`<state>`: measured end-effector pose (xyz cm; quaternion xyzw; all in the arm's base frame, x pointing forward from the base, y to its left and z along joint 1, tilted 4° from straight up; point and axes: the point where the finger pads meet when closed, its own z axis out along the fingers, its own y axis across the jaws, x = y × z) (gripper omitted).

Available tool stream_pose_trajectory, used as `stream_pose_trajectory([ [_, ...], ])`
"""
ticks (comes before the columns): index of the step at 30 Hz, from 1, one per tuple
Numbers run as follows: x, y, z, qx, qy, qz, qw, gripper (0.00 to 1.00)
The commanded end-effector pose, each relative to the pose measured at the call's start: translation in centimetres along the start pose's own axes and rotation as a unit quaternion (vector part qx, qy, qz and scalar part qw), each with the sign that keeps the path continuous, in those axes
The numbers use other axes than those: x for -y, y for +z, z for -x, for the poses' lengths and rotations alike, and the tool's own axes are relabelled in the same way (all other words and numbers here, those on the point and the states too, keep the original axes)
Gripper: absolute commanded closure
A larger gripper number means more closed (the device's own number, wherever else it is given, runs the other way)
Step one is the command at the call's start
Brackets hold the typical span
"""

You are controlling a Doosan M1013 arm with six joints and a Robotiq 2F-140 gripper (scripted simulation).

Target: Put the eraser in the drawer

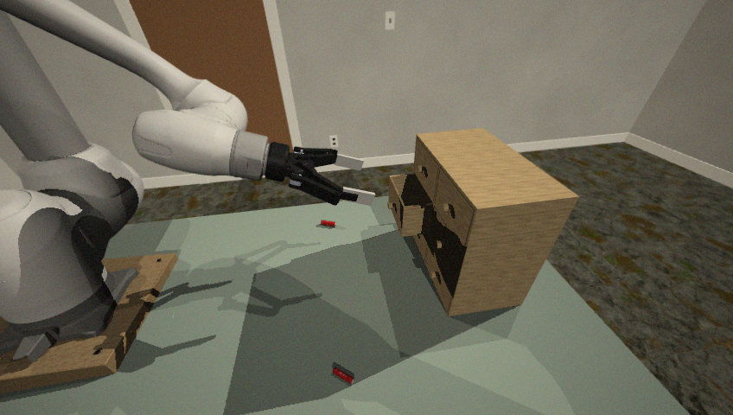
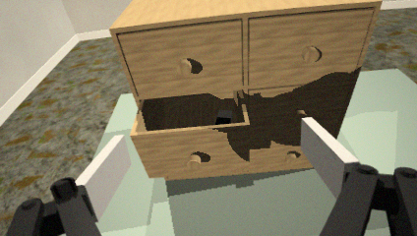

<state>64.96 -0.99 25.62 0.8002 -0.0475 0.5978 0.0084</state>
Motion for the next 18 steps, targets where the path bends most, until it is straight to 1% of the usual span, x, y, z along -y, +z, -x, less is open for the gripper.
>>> stream_pose_trajectory([
  [1, 0.0, -0.8, 0.2, 0.0, 0.0, 0.0, 1.0, 0.0],
  [6, 0.0, -3.5, 1.0, 0.0, 0.0, 0.0, 1.0, 0.0],
  [10, 0.0, -5.2, 1.5, 0.0, 0.0, 0.0, 1.0, 0.0],
  [15, 0.0, -6.7, 1.9, 0.0, 0.0, 0.0, 1.0, 0.0],
  [18, 0.0, -6.9, 2.0, 0.0, 0.0, 0.0, 1.0, 0.0],
])
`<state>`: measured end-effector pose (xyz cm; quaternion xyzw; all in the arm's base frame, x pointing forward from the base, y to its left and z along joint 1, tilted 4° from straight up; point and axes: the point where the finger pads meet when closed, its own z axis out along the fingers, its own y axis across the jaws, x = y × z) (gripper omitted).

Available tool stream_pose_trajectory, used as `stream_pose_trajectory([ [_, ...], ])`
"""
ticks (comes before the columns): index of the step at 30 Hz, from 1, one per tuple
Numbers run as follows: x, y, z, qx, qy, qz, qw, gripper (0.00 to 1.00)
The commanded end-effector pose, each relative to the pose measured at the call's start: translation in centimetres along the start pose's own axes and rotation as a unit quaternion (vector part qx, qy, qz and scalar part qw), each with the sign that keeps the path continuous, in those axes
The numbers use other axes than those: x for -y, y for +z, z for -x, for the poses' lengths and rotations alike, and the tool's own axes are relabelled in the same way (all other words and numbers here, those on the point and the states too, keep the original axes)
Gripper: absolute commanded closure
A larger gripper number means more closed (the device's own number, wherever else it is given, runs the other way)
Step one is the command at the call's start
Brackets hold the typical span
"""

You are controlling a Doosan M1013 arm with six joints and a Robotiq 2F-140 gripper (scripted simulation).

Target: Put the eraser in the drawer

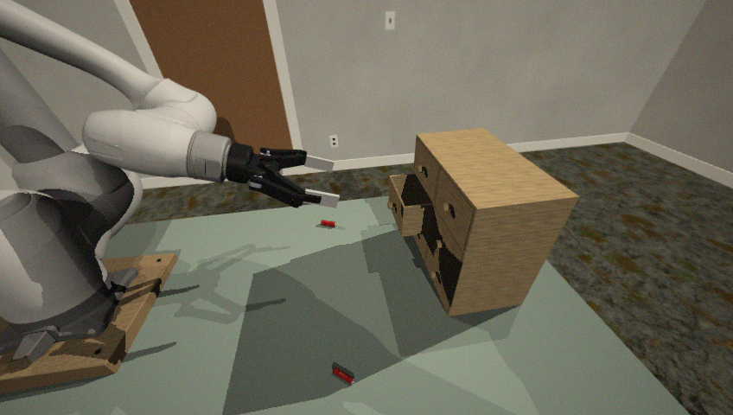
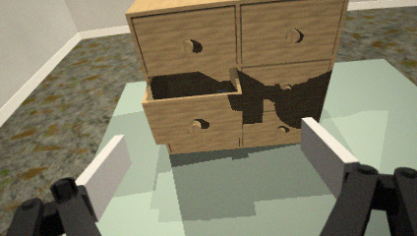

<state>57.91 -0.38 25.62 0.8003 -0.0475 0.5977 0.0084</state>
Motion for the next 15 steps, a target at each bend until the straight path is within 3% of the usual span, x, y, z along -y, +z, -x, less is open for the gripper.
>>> stream_pose_trajectory([
  [1, 0.0, -0.26, 0.04, 0.0, 0.0, 0.0, 1.0, 0.0],
  [15, 0.03, -0.7, 0.15, 0.013, 0.0, 0.0, 1.0, 0.0],
])
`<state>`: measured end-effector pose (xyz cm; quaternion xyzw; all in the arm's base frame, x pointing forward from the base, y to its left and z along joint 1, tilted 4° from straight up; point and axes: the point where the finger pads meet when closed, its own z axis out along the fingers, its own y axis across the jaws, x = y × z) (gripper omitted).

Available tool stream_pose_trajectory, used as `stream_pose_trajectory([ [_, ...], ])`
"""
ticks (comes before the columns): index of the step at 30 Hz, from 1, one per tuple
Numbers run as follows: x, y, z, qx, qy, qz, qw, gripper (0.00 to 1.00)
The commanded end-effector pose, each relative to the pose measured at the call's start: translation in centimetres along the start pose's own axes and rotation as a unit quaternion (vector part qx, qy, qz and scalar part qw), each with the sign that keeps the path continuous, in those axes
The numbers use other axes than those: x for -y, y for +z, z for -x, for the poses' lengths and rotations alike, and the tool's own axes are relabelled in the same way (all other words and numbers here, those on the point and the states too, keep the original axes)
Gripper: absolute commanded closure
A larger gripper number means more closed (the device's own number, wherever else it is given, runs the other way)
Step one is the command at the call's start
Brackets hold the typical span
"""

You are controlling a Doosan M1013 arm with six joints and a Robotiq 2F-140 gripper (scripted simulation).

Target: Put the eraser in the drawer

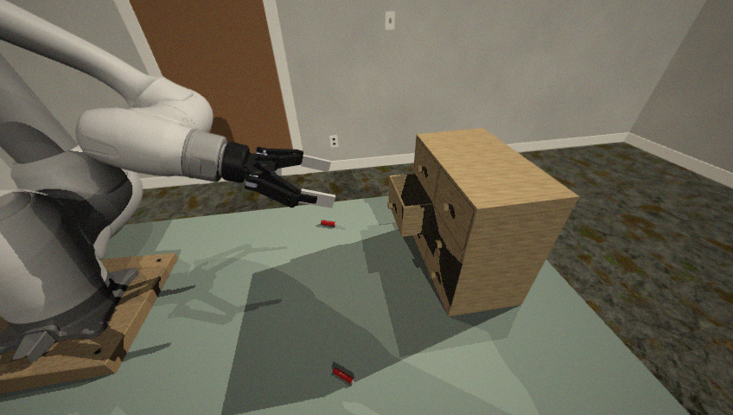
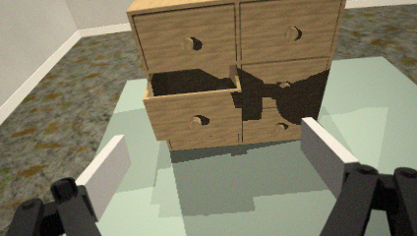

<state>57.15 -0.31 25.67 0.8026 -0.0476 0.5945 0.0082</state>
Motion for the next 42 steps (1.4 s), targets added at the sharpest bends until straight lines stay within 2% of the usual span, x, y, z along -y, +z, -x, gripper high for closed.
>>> stream_pose_trajectory([
  [1, 0.0, 0.0, 0.0, 0.009, 0.0, 0.0, 1.0, 0.0],
  [3, 0.0, 0.1, -0.1, 0.018, 0.0, 0.0, 1.0, 0.0],
  [6, 0.0, -0.1, -0.3, 0.058, 0.0, 0.0, 0.998, 0.0],
  [9, 0.3, -0.3, -0.7, 0.125, 0.0, 0.0, 0.992, 0.0],
  [13, 0.0, -0.7, -1.5, 0.239, 0.0, 0.0, 0.971, 0.0],
  [17, -0.1, -1.0, -2.4, 0.317, 0.0, 0.002, 0.948, 0.0],
  [19, -0.1, -1.0, -2.4, 0.317, 0.0, 0.002, 0.948, 0.0],
  [20, 0.0, -1.1, -2.5, 0.374, 0.0, 0.002, 0.928, 0.0],
  [24, 0.0, -1.3, -3.2, 0.45, 0.0, 0.003, 0.893, 0.0],
  [29, 0.0, -1.4, -3.6, 0.557, 0.0, 0.001, 0.831, 0.0],
  [30, 0.0, -1.5, -3.6, 0.57, 0.0, 0.0, 0.822, 0.0],
  [42, 0.0, -1.5, -3.6, 0.57, 0.0, 0.0, 0.822, 0.0],
])
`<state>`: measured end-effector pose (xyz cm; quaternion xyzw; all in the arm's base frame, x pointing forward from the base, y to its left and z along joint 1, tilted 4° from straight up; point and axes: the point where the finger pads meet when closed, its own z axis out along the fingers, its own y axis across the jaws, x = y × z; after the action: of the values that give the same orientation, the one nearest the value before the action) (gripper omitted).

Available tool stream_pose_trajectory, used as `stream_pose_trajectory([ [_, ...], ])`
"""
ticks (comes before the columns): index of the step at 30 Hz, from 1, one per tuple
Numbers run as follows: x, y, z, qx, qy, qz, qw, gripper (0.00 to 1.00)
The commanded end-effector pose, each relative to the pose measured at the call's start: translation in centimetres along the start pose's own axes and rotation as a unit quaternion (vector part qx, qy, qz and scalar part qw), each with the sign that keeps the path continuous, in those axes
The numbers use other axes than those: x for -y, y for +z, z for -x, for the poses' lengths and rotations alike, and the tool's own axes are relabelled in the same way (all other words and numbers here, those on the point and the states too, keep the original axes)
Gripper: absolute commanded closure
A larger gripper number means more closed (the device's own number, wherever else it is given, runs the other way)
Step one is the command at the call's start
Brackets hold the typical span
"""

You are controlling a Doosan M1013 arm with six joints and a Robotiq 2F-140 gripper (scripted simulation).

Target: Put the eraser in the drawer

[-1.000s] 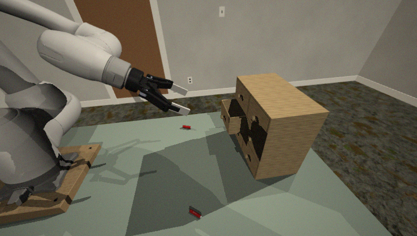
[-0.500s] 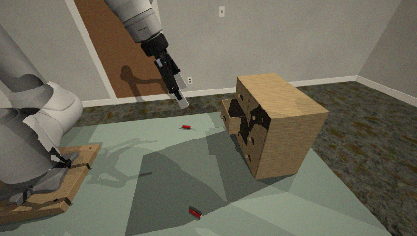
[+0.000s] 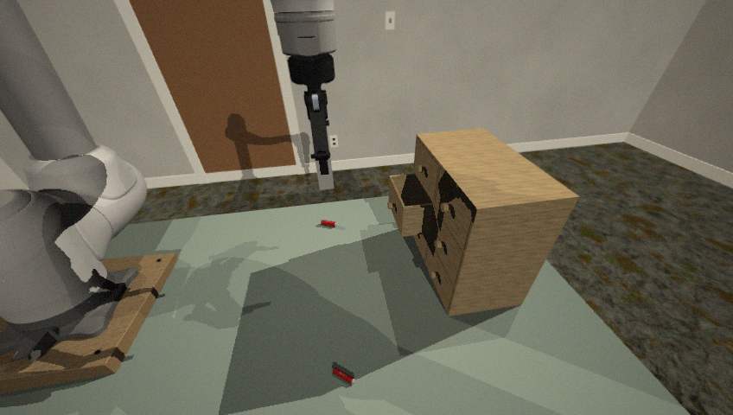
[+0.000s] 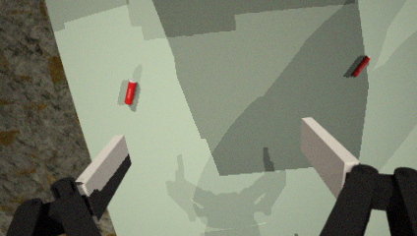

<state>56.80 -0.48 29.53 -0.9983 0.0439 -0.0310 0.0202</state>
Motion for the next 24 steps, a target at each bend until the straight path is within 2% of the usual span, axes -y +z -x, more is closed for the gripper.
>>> stream_pose_trajectory([
  [1, 0.0, 0.0, 0.0, 0.0, 0.0, 0.0, 1.0, 0.0],
  [4, 0.3, 0.1, 0.7, 0.0, 0.0, 0.0, 1.0, 0.0],
  [8, 2.5, 1.2, 7.3, 0.0, 0.0, 0.0, 1.0, 0.0],
  [11, 2.5, 1.2, 7.3, 0.0, 0.0, 0.0, 1.0, 0.0],
  [13, 3.0, 1.6, 9.1, 0.0, 0.0, 0.0, 1.0, 0.0],
  [24, 3.1, 1.7, 9.1, -0.005, 0.0, 0.0, 1.0, 0.0],
])
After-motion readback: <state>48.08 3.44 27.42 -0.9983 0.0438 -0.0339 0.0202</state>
